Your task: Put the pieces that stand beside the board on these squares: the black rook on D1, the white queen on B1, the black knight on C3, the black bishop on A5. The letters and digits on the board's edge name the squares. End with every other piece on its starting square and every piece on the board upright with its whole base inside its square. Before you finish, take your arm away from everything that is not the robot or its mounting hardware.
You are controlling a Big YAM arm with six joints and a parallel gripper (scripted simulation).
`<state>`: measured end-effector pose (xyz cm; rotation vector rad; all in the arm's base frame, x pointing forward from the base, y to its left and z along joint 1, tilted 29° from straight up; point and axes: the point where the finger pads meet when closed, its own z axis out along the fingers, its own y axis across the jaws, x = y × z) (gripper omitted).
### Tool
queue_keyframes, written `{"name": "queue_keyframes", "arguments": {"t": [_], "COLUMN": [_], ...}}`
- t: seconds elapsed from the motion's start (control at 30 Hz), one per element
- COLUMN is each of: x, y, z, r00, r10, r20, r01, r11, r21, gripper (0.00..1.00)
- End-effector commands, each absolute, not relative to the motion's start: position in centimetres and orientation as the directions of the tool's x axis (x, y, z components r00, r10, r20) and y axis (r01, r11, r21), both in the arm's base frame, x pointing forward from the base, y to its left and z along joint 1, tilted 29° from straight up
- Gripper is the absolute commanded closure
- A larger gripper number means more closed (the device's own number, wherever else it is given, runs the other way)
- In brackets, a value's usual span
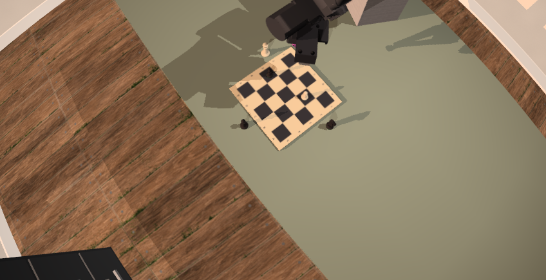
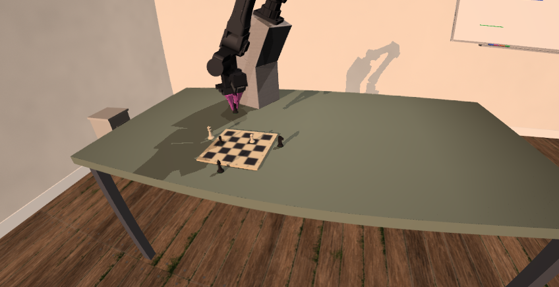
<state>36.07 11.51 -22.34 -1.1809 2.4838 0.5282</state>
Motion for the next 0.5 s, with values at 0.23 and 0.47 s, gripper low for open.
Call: {"name": "queue_keyframes", "arguments": {"t": [0.23,0.47], "x": [36.7,37.1], "y": [13.3,14.8], "z": [-25.3,-28.3], "r00": [-0.599,-0.6], "r10": [-0.659,-0.659], "r20": [-0.455,-0.454], "r01": [-0.787,-0.787], "r11": [0.589,0.589], "r21": [0.184,0.184], "gripper": [1.0,1.0]}}
